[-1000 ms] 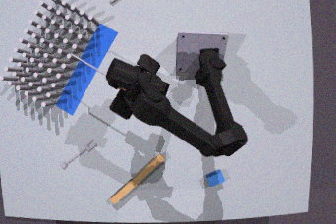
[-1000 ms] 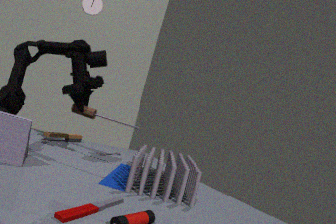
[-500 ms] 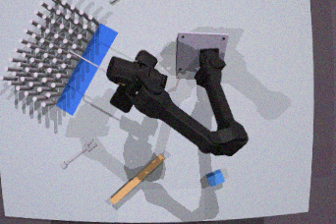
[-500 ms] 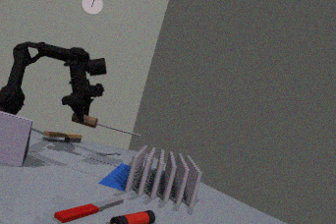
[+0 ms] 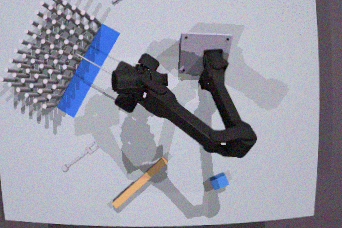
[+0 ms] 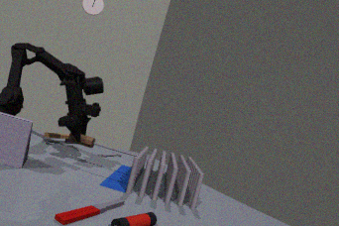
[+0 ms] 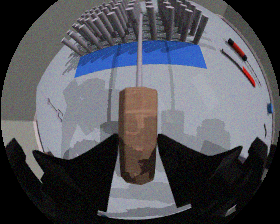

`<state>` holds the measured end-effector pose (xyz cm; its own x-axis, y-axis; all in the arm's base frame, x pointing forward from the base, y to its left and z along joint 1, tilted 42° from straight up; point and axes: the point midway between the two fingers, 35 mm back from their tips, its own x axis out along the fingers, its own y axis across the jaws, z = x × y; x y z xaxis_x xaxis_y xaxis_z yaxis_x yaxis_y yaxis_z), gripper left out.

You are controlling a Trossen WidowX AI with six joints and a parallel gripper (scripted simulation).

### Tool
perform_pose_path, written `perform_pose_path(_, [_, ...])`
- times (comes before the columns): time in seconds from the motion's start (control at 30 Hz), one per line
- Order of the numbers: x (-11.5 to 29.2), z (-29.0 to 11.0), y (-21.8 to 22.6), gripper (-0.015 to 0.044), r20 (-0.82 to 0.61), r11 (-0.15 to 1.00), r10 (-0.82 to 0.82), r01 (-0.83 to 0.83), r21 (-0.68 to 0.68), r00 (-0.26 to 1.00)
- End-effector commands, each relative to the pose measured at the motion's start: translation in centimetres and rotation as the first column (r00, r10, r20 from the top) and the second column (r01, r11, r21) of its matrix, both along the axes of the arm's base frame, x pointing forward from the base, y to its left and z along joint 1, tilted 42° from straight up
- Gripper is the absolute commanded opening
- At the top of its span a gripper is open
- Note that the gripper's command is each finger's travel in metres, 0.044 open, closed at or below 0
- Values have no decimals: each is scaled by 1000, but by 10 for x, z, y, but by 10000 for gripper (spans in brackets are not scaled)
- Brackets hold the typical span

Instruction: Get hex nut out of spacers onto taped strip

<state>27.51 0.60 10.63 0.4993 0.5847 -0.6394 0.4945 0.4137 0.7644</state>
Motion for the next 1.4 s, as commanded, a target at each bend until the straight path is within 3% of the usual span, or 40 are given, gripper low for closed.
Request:
perform_pose_path(0.0, [-1, -12, 12, 0, -2, 1000, -7, 7, 5, 1000])
perform_pose_path(0.37, [-7, -37, 43, 0, 13, 999, -16, 16, 30, 1000])
perform_pose_path(1.37, [3, -38, 38, 0, 20, 1000, -10, 10, 30, 1000])
